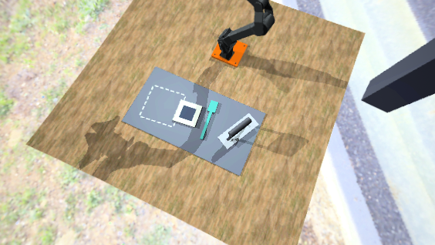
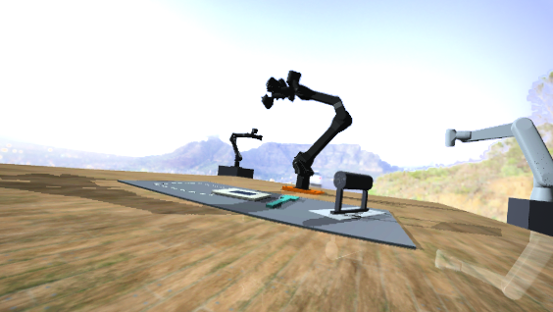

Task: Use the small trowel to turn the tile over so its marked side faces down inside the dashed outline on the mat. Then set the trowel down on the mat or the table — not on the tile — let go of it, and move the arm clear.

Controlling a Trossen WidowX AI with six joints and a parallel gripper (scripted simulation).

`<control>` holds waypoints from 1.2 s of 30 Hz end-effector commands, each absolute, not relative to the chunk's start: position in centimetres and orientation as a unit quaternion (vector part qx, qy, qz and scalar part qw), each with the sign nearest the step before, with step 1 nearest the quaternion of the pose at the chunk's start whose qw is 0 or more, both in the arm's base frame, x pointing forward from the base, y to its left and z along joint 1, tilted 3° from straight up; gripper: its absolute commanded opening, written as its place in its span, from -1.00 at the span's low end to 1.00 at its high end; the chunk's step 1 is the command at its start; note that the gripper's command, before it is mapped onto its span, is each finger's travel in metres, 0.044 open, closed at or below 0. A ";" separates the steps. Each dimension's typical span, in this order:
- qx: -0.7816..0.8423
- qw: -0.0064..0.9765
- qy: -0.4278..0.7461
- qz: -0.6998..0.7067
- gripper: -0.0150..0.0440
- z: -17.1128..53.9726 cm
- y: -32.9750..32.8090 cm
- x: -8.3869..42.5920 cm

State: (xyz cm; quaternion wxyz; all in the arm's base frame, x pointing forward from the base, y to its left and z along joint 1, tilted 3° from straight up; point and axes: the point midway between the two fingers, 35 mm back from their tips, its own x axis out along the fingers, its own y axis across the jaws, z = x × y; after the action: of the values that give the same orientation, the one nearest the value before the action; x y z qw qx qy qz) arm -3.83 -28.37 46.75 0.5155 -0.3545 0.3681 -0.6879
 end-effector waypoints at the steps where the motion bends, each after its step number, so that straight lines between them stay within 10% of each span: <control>1: -0.332 0.569 0.350 -0.666 0.42 45.8 -30.2 -1.4; 36: -0.081 0.890 0.300 -0.334 0.42 35.8 -27.0 28.9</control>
State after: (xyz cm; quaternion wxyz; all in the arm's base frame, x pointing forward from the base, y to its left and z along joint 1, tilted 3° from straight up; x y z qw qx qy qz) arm 25.78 -28.59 37.39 0.8740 -0.1132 0.2888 -0.3741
